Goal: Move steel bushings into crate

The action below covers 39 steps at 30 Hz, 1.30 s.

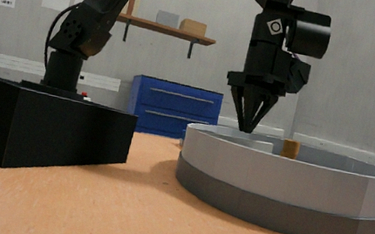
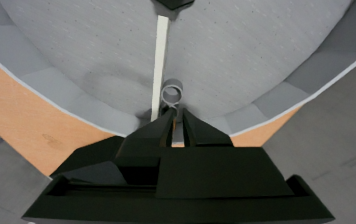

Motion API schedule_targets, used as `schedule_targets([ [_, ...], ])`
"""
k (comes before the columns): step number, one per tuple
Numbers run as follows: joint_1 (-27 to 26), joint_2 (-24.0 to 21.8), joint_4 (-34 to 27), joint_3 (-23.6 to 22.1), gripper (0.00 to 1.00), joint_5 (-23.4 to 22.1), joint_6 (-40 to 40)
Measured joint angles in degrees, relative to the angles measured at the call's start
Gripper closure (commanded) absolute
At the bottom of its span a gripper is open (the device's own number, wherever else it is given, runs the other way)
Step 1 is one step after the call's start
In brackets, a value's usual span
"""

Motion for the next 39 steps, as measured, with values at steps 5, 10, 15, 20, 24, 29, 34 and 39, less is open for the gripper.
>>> schedule_targets([
  [5, 0.0, 0.7, 0.9, 0.0, 0.88, 0.0, 0.0],
  [10, 0.0, 2.2, 2.2, 0.0, 0.88, 0.0, 0.0],
  [15, 0.0, 2.7, 3.2, 0.0, 0.88, 0.0, 0.0],
  [20, 0.0, 3.5, 4.5, -0.1, 0.88, 0.0, 0.0],
  [24, 0.0, 3.8, 4.9, -0.5, 0.88, 0.0, 0.1],
  [29, 0.0, 3.8, 5.2, -0.5, 0.88, 0.0, 0.1],
  [34, 0.0, 3.8, 5.2, -0.5, 0.88, 0.0, 0.1],
  [39, 0.0, 3.8, 5.2, -0.5, 0.88, 0.0, 0.1],
])
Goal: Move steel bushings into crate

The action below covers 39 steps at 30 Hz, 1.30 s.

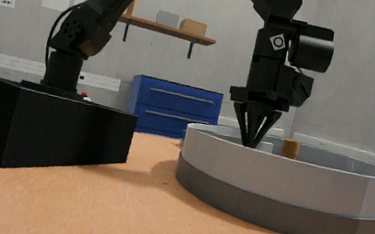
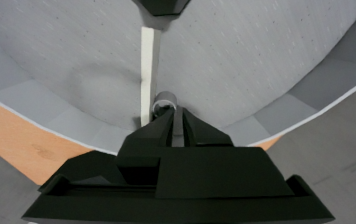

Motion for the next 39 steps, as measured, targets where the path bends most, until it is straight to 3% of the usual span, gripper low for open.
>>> schedule_targets([
  [25, 0.0, 0.0, 0.1, 0.0, 0.88, 0.0, 0.0],
  [39, 0.3, 0.0, 1.6, -2.4, 0.88, 0.1, 0.3],
])
